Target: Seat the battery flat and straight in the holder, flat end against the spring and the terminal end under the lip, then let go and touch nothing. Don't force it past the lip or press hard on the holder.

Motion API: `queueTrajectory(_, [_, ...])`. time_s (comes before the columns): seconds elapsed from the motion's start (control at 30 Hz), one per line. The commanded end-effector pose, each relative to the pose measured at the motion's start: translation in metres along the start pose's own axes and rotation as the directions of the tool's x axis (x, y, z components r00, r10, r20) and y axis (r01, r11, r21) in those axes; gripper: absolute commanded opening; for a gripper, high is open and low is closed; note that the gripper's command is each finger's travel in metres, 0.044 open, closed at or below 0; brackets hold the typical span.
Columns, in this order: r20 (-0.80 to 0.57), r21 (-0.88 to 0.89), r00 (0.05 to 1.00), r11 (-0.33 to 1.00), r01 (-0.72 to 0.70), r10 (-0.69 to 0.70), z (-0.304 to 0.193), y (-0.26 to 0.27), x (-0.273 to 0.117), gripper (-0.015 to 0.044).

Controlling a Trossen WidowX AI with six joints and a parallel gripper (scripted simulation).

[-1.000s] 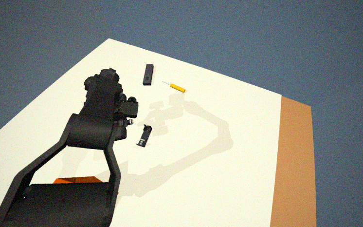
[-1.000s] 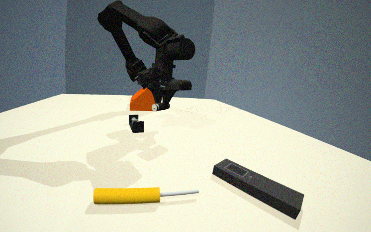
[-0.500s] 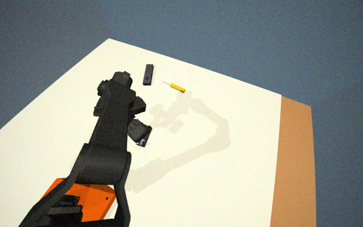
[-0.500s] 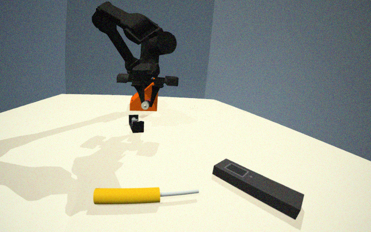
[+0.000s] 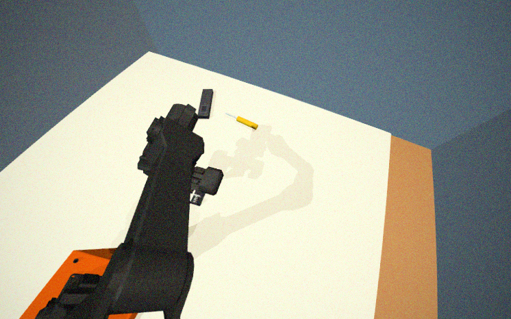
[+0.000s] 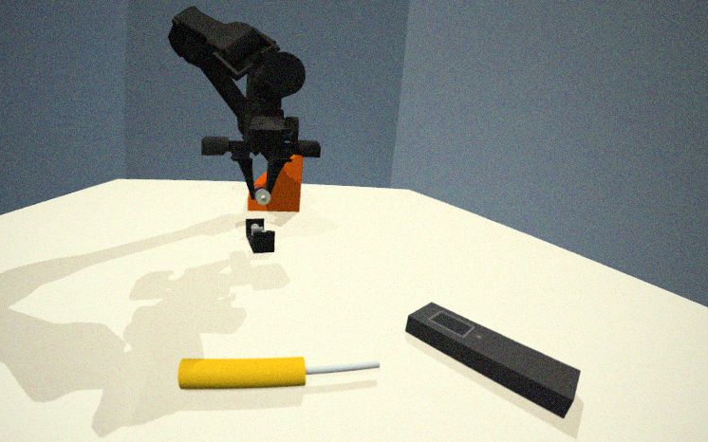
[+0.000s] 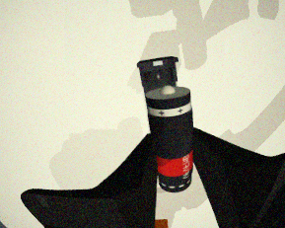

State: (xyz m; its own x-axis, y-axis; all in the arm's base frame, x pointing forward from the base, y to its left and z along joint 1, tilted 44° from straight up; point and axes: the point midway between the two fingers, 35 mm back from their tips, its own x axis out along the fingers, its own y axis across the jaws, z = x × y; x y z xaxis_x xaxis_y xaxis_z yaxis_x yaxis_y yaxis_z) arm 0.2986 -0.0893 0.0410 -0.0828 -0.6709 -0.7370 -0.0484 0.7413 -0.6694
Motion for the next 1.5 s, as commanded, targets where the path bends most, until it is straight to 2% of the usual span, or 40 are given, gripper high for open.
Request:
queueTrajectory(0.0, [0.009,-0.017,1.000,1.000,0.000,0.000,0.000,-0.001,0.000,0.0081])
queueTrajectory(0.73, [0.253,-0.016,0.967,1.000,-0.014,0.018,0.007,-0.002,0.039,0.0081])
queueTrajectory(1.47, [0.365,-0.023,0.930,0.999,-0.030,0.036,0.004,0.000,0.051,0.0081])
